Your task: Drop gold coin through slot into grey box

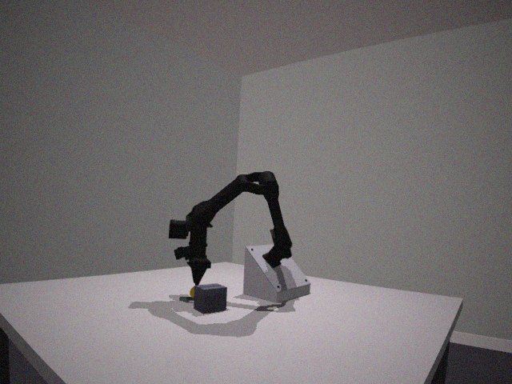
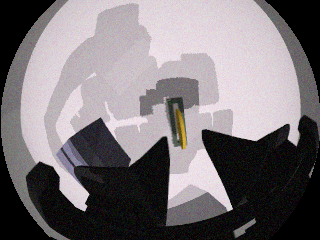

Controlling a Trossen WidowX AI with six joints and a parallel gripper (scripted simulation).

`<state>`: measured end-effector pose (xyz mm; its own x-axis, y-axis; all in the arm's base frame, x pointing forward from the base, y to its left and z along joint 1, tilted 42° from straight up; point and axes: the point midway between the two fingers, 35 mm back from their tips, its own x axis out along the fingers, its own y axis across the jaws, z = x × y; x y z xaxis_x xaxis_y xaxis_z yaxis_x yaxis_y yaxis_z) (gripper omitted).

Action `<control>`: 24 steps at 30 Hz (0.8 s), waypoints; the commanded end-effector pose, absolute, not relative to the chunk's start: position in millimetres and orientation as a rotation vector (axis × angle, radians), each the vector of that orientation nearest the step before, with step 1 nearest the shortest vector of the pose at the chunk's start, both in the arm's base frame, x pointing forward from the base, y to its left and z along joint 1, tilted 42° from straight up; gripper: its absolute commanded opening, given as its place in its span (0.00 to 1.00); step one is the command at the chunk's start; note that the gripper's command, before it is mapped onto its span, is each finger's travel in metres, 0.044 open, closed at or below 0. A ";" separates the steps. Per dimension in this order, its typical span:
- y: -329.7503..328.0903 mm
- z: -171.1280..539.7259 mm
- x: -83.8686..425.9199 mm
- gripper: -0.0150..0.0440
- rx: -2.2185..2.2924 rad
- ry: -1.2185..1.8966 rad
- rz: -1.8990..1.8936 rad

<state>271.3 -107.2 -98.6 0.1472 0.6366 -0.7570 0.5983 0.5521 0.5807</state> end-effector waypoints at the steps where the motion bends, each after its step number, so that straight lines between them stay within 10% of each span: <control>1: -101.3 -103.6 271.3 0.53 1.108 1.522 0.040; 24: -76.9 -130.2 275.2 0.53 1.111 1.522 0.042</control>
<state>276.0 -81.6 -127.1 0.1473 0.6388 -0.7551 0.5984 0.5503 0.5823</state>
